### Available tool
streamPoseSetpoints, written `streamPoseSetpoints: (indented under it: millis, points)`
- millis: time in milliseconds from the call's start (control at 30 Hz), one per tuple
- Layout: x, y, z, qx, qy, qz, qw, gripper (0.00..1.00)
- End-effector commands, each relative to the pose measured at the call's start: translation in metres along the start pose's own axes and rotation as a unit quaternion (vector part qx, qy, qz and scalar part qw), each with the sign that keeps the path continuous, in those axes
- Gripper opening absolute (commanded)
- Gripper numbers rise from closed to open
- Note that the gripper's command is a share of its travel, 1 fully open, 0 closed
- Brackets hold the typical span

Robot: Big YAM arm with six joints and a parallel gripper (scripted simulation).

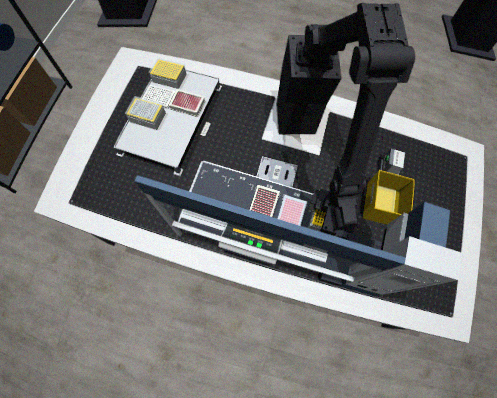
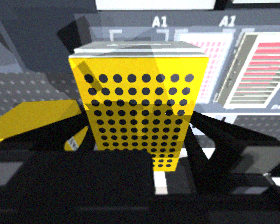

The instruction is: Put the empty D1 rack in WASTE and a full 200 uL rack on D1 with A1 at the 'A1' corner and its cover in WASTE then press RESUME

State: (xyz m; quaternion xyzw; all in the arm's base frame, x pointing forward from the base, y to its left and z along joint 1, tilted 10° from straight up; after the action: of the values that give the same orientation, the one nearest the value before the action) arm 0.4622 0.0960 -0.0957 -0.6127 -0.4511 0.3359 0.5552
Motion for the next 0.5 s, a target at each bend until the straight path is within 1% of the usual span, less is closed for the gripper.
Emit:
streamPoseSetpoints:
  millis: [0, 333, 400, 433, 467]
  points:
    - [0.006, -0.014, 0.0, -0.004, -0.002, -0.002, 1.0, 0.0]
    - [0.006, -0.031, 0.001, -0.004, -0.001, -0.002, 1.0, 0.0]
    - [0.006, -0.031, 0.001, -0.004, -0.001, -0.002, 1.0, 0.0]
    - [0.01, -0.034, -0.005, -0.009, -0.001, -0.006, 1.0, 0.0]
    - [0.009, -0.035, -0.003, -0.007, -0.001, -0.004, 1.0, 0.0]
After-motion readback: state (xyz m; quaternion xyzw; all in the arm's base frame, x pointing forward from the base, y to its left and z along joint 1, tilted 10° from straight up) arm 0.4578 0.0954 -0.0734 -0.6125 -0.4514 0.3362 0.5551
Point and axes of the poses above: the point where the finger pads meet when closed, its own y axis out along the fingers, its own x axis across the jaws, z = x × y, the point moved 6 cm from there along -y, back along the fingers, and after that the axes turned 10 degrees about y, right-handed, at the moved point
